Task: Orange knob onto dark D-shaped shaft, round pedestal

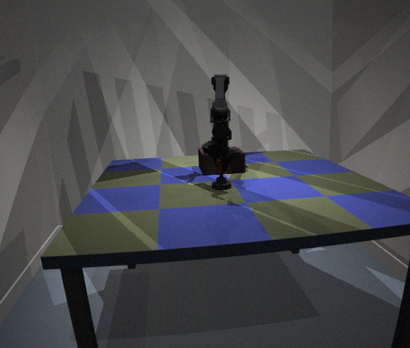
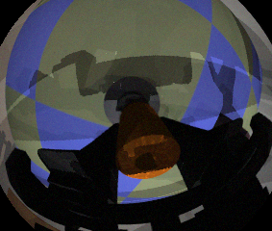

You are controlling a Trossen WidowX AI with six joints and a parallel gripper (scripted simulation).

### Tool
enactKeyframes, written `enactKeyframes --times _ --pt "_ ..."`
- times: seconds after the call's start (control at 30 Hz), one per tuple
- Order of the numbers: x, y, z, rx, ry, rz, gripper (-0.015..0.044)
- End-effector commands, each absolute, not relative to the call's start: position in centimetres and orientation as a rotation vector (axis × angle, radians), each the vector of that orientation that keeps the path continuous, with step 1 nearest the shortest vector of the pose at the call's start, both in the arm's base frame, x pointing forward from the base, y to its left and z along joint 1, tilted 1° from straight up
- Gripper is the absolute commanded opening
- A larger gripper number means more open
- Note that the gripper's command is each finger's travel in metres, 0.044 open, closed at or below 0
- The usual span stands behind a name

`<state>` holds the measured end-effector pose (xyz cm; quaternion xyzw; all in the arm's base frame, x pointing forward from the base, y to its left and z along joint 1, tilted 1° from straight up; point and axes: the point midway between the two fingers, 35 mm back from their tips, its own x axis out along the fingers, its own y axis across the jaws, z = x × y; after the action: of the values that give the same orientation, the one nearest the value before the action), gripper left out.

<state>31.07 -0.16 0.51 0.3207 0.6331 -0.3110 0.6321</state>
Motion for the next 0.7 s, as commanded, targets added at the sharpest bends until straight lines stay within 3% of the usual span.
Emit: enactKeyframes --times 0.0,0.67 --pt "31.27 -0.22 0.62 0.738 1.439 -0.717 0.0000" --pt "31.87 -0.22 0.25 0.738 1.439 -0.717 0.0000"
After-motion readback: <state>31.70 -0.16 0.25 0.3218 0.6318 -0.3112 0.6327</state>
